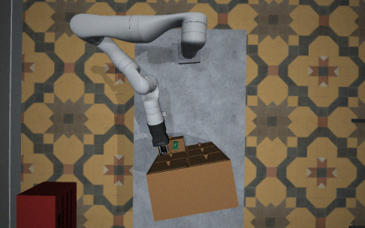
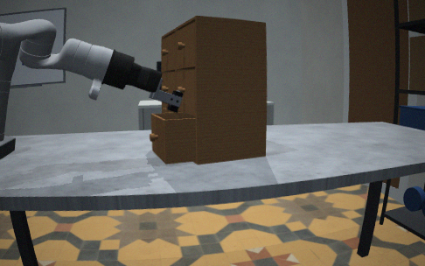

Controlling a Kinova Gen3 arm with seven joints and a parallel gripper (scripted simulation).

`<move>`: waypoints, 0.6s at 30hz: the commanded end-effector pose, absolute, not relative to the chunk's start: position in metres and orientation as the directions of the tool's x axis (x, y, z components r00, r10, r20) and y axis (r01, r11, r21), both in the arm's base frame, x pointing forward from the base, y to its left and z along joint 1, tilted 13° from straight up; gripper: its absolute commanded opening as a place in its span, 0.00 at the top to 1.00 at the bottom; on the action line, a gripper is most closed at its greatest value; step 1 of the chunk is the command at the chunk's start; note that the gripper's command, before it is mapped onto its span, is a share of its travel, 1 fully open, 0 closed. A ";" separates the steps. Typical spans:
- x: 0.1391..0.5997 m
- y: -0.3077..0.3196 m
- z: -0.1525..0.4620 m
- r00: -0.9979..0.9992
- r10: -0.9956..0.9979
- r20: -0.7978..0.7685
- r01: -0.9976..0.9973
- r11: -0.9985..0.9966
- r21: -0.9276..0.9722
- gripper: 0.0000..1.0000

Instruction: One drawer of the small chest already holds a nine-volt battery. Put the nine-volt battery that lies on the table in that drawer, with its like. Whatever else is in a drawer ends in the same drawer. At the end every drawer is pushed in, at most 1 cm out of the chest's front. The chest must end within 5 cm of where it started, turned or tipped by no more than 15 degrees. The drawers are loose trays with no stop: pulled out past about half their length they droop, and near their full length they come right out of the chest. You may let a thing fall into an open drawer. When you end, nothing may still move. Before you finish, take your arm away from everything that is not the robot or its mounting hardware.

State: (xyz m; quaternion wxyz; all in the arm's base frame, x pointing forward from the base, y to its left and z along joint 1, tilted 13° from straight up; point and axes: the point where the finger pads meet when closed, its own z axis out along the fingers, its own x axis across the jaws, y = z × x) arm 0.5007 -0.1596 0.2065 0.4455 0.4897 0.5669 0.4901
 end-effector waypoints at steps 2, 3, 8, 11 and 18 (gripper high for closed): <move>0.501 -0.160 0.207 -0.123 0.992 -0.026 0.117 0.041 0.992 0.43; 0.501 -0.160 0.207 -0.123 0.992 -0.026 0.117 0.041 0.992 0.43; 0.501 -0.160 0.207 -0.123 0.992 -0.026 0.117 0.041 0.992 0.31; 0.501 -0.160 0.207 -0.123 0.992 -0.026 0.117 0.041 0.992 0.25; 0.501 -0.160 0.207 -0.123 0.992 -0.026 0.117 0.041 0.992 0.19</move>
